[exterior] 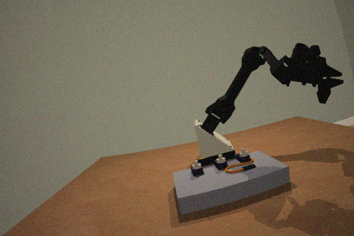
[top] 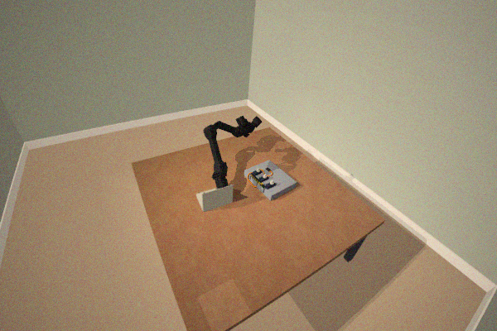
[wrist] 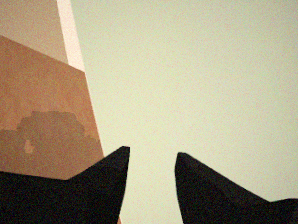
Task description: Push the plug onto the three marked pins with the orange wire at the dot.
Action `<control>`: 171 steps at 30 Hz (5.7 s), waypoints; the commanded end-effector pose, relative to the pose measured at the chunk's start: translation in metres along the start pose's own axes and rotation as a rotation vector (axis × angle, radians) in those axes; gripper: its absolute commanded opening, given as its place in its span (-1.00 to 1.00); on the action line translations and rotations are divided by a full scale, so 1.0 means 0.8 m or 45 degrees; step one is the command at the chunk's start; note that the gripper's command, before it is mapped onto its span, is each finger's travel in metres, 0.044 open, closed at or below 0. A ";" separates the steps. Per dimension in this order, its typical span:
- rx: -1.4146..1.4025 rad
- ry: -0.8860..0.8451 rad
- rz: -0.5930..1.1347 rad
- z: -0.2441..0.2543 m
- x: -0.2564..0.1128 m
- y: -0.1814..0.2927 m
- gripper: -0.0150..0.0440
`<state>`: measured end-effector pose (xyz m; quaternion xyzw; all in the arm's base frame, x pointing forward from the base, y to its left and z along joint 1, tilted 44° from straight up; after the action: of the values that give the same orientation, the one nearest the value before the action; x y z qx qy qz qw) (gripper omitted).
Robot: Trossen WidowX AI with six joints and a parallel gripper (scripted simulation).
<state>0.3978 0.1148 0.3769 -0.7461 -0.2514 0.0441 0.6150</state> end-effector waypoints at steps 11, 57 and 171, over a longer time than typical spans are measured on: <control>0.125 0.169 0.101 -0.028 -0.073 -0.008 -0.10; 0.806 0.512 0.596 -0.061 -0.189 0.072 -0.10; 2.959 1.364 1.955 -0.106 -0.149 0.313 -0.49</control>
<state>0.4082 -0.0268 0.1167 0.2767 0.6225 0.2477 0.6889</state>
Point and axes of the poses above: the point midway between the two fingers, 35 mm back from their tips, its own x axis out along the fingers, its own z axis across the jaws, y = z × x, the point moved 6 cm from there along -x, back along the fingers, and after that the axes turned 8 degrees about x, right-handed, at the moved point
